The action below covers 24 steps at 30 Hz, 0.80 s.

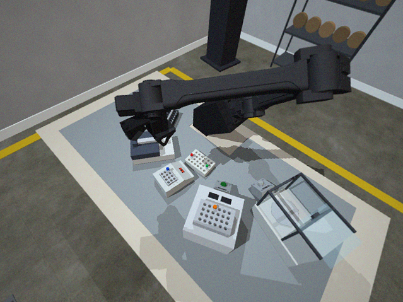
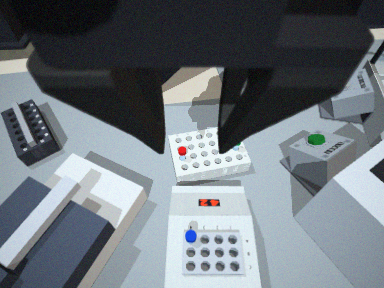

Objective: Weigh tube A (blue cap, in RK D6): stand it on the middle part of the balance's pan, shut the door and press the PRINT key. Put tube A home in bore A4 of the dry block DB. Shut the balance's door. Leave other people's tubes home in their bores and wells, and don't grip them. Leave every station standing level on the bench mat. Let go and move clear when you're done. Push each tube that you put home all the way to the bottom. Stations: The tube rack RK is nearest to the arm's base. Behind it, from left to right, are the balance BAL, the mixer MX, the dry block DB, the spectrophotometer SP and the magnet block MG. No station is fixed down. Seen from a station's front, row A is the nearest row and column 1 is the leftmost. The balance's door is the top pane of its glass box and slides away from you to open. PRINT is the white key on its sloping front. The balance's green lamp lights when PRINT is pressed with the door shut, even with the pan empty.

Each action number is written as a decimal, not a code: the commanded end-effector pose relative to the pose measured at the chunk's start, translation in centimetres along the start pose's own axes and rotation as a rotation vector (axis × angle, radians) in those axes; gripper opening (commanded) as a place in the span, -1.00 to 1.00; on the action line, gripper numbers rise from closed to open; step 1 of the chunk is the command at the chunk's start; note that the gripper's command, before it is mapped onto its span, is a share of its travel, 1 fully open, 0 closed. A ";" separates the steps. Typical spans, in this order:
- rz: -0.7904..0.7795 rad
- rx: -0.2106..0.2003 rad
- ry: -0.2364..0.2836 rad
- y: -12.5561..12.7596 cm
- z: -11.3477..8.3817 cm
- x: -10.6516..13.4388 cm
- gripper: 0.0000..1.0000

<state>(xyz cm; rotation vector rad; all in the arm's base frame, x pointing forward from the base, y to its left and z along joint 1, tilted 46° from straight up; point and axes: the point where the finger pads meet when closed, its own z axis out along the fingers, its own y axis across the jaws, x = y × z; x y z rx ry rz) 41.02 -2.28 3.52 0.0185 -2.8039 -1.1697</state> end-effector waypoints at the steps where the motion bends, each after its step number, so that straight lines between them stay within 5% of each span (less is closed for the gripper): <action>1: 0.008 0.002 0.001 1.5 -0.6 0.4 -0.40; 12: 0.021 0.000 0.004 6.4 -0.4 2.7 -0.40; 24: 0.047 -0.001 0.004 14.5 -0.2 7.3 -0.40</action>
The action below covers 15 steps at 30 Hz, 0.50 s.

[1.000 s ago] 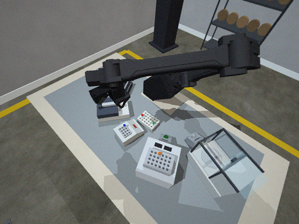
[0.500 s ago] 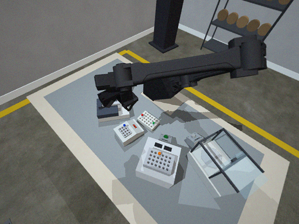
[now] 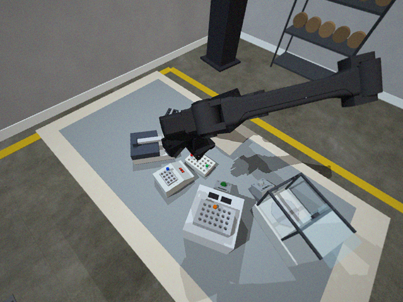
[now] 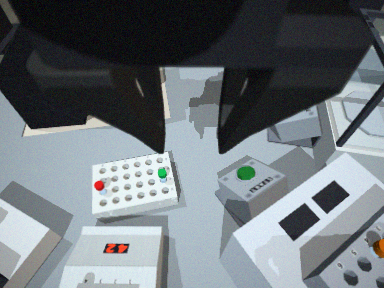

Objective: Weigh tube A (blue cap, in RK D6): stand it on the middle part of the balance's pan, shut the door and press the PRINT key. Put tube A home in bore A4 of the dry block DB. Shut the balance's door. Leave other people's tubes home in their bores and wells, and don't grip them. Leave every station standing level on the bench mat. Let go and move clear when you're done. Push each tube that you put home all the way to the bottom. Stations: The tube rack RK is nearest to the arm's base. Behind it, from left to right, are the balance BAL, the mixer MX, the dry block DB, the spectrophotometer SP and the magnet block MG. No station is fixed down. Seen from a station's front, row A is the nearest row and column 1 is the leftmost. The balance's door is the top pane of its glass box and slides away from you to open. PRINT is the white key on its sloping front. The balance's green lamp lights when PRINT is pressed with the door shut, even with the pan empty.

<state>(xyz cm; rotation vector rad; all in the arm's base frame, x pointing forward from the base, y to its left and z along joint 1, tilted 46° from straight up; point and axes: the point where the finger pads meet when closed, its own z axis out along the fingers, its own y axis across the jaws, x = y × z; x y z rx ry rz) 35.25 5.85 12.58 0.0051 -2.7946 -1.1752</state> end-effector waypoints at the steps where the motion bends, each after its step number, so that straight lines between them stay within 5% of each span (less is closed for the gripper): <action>1: 0.045 0.005 0.001 3.3 -0.2 1.5 -0.40; 15: 0.053 0.006 -0.024 12.9 -1.0 5.6 -0.40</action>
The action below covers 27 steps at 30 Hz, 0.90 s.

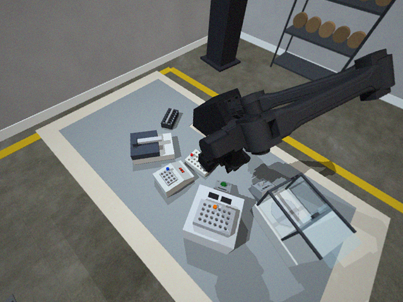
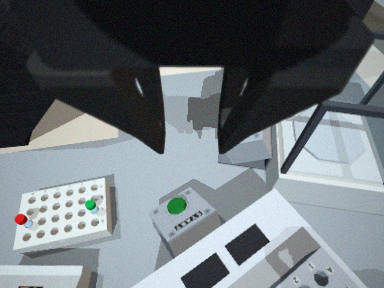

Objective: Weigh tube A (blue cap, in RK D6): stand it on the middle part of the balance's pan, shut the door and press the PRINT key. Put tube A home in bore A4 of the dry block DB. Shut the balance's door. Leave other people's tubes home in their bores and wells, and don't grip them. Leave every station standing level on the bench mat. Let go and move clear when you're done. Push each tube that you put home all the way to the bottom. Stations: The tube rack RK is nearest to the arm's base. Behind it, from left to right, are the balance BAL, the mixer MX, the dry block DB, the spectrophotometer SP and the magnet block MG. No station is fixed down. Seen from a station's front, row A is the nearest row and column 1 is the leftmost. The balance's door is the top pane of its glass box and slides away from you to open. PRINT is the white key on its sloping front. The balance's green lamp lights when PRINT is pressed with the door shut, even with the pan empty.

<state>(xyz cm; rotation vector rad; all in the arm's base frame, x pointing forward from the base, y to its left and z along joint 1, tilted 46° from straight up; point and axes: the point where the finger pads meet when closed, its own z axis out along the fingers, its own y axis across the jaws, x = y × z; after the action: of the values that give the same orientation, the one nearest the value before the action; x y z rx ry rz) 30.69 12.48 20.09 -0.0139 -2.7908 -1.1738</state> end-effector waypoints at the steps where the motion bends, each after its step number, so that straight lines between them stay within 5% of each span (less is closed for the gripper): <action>1: 0.031 0.007 -0.031 4.2 -1.3 0.9 -0.40; 27: 0.080 -0.026 -0.044 20.7 -1.4 10.2 -0.40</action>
<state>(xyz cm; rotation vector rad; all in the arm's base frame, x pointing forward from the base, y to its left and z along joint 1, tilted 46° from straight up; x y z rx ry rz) 21.89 24.03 33.67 -0.0792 -2.7750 -1.1631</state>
